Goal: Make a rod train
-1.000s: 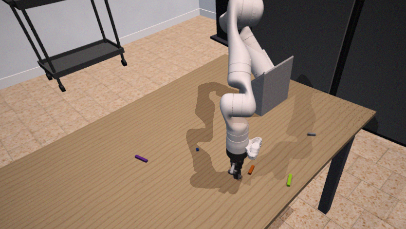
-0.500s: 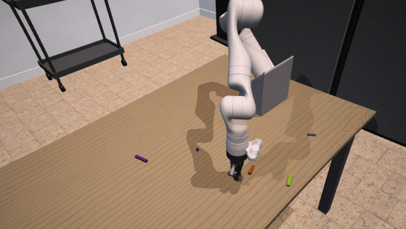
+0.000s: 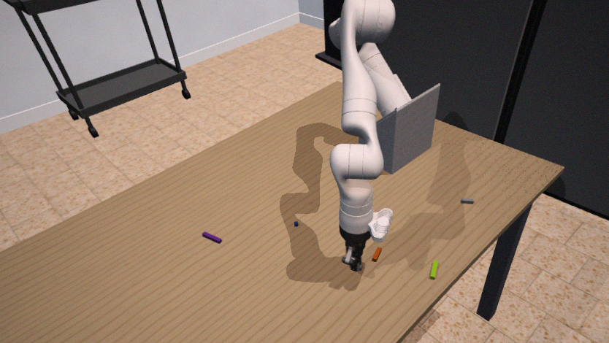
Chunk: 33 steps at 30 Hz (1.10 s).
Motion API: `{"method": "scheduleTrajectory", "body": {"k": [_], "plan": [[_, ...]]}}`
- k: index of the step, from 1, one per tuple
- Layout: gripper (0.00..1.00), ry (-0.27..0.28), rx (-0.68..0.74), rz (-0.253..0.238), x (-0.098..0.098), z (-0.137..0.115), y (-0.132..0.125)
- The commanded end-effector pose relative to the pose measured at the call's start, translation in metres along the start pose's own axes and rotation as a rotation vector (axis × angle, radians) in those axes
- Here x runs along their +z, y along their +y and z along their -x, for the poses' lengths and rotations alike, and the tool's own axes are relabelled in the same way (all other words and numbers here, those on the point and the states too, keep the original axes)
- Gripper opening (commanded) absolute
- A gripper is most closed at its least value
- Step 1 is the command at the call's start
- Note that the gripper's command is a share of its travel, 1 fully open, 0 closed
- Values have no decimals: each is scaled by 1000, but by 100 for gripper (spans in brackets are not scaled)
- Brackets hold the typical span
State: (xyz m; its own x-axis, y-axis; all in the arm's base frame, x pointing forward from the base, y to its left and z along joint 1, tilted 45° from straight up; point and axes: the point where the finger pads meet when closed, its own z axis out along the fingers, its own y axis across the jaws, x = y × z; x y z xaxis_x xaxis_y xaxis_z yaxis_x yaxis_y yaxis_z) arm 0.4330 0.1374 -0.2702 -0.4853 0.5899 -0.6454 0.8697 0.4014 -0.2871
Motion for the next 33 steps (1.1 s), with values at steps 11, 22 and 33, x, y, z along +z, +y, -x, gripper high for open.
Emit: {"method": "scheduleTrajectory", "body": {"k": [11, 22, 33], "plan": [[5, 1, 0, 2, -1, 0, 1], [5, 1, 0, 2, -1, 0, 1], [20, 1, 0, 2, -1, 0, 1]]}}
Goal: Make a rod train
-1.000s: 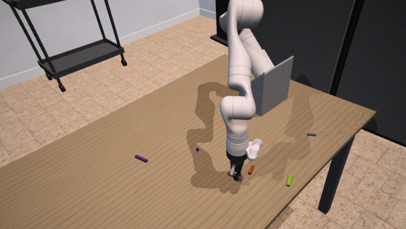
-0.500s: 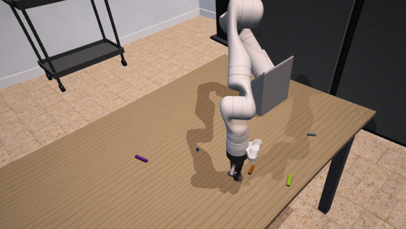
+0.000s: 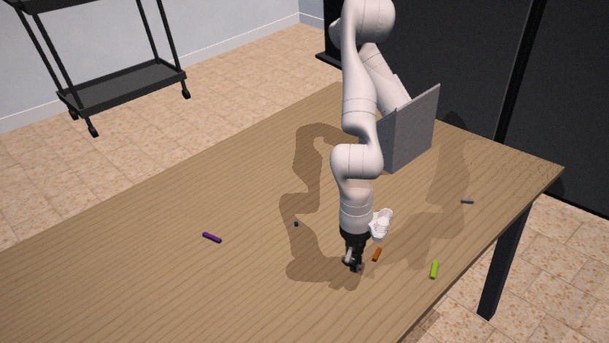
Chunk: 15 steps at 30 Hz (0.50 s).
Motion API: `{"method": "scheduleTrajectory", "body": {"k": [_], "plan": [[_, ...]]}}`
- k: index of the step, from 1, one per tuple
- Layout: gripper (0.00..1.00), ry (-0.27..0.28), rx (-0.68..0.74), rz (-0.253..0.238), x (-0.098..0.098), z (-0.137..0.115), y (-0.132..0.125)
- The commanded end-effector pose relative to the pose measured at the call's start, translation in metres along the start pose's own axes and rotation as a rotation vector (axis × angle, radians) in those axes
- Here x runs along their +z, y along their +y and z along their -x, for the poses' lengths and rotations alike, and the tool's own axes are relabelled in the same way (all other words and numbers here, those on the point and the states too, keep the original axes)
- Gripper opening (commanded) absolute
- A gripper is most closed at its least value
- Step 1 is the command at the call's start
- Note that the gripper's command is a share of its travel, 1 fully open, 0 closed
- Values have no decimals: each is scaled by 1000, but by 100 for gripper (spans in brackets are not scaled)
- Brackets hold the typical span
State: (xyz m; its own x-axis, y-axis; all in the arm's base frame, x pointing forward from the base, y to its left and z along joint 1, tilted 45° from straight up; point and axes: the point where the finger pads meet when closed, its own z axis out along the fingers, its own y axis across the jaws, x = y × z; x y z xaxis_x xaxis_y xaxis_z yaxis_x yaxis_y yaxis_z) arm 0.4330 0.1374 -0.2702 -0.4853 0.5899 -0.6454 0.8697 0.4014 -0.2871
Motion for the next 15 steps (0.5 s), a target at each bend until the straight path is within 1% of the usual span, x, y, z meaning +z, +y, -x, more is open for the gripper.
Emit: {"method": "scheduleTrajectory", "body": {"k": [1, 2, 15], "plan": [[20, 1, 0, 2, -1, 0, 1], [24, 1, 0, 2, -1, 0, 1], [24, 1, 0, 2, -2, 0, 1]]}}
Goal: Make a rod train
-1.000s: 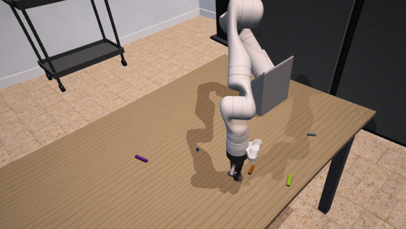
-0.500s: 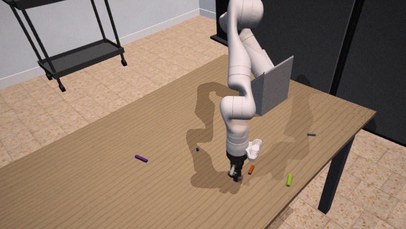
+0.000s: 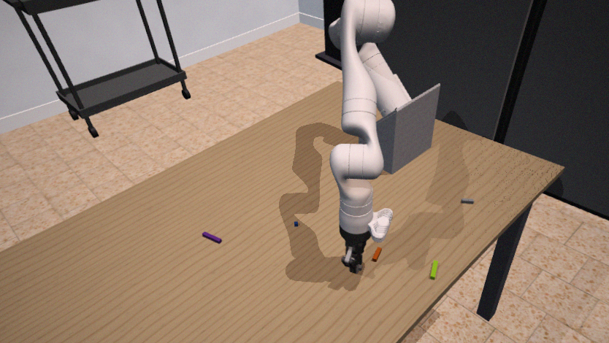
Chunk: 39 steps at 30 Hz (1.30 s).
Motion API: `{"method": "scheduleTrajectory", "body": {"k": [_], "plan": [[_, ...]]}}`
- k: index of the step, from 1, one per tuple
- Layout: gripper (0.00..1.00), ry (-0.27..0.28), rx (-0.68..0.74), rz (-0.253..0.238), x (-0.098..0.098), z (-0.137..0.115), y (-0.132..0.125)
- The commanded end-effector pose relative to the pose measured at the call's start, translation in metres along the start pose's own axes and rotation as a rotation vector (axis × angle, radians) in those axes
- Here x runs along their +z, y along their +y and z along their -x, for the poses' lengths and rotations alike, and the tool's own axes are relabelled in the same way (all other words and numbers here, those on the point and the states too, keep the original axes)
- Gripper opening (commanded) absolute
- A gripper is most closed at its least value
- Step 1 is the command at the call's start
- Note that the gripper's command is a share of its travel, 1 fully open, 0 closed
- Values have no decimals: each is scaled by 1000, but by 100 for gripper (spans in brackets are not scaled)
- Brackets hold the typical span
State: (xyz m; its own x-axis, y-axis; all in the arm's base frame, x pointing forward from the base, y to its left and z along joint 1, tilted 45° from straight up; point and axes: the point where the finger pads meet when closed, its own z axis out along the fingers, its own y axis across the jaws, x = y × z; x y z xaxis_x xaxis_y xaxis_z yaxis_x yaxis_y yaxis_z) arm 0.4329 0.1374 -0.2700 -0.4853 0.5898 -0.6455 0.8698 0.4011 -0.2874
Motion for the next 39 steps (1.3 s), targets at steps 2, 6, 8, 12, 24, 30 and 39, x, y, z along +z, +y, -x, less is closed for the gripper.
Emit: {"method": "scheduleTrajectory", "body": {"k": [2, 6, 8, 12, 24, 30, 39], "plan": [[24, 1, 0, 3, -5, 0, 1], [24, 1, 0, 3, -14, 0, 1], [24, 1, 0, 3, -18, 0, 1], [24, 1, 0, 3, -38, 0, 1], [24, 1, 0, 3, -84, 0, 1], [24, 1, 0, 3, -91, 0, 1], [100, 1, 0, 3, -91, 0, 1]]}}
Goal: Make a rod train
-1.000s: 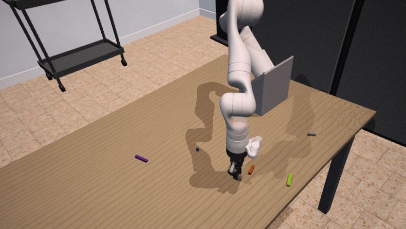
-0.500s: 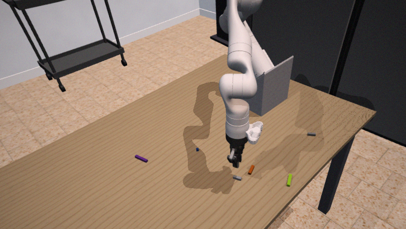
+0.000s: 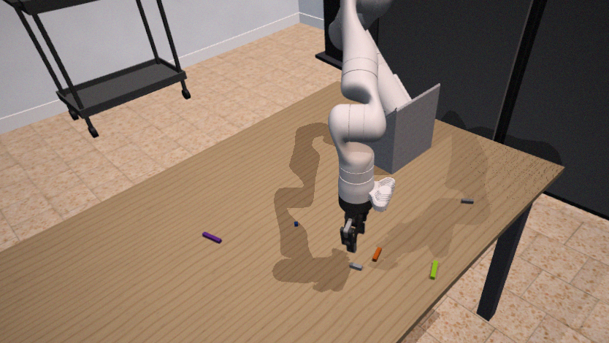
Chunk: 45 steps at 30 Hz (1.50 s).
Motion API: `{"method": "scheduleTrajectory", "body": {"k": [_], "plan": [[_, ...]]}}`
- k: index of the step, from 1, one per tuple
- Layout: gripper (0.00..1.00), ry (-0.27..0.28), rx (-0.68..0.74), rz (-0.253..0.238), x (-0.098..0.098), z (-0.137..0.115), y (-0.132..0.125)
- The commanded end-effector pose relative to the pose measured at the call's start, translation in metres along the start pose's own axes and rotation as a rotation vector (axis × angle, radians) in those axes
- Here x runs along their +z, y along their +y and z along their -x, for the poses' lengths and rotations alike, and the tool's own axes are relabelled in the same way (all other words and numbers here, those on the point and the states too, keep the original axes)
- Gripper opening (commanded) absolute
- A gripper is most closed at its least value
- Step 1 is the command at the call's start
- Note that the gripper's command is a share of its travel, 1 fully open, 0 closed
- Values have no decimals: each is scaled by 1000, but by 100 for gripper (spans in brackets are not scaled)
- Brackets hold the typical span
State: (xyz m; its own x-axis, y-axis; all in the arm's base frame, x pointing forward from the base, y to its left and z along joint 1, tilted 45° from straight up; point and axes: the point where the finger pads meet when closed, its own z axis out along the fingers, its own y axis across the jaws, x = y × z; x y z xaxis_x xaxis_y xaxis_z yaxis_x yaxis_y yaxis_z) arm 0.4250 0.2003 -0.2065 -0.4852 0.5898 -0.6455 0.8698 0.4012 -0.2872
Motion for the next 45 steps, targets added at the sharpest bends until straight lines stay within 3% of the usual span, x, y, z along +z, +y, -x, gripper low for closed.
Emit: {"method": "scheduleTrajectory", "body": {"k": [1, 27, 45], "plan": [[100, 1, 0, 3, -2, 0, 1], [100, 2, 17, 1, -2, -3, -2], [100, 3, 160, -16, -5, -28, -24]]}}
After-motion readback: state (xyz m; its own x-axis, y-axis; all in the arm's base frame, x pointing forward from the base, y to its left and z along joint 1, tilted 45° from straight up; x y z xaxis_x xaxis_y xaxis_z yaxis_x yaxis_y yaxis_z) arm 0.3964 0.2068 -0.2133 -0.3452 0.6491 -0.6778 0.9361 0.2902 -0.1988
